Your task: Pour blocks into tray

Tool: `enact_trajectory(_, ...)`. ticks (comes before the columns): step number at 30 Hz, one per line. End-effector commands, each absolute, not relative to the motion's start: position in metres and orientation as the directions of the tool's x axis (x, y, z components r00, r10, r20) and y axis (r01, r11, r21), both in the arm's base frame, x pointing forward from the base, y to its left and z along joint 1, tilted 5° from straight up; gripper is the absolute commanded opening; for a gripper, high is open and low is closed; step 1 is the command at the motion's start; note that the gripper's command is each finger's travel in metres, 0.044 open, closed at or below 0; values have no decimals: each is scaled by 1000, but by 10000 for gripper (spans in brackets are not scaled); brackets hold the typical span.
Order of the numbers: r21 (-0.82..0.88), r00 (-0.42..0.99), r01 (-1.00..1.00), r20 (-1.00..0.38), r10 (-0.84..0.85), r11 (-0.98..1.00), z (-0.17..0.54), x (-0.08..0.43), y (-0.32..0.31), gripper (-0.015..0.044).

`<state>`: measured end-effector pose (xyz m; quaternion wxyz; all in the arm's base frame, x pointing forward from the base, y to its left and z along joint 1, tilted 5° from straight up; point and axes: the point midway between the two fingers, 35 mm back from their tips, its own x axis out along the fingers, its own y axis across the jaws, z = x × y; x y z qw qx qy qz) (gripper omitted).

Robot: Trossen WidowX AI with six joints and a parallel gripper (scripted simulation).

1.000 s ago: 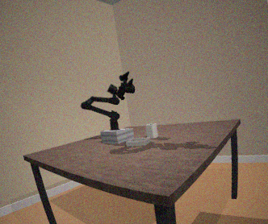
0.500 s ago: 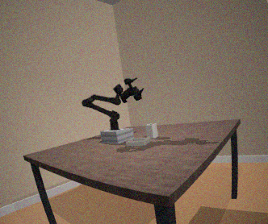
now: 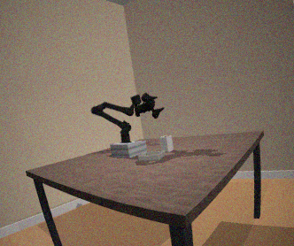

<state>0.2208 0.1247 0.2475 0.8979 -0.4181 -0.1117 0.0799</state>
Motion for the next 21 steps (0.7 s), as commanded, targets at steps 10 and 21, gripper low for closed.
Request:
enact_trajectory(10, -427, 960, -278, -138, 242, 860, 179, 226, 131, 440)
enact_trajectory(21, -68, 914, -229, -357, 191, 971, 124, 219, 123, 440)
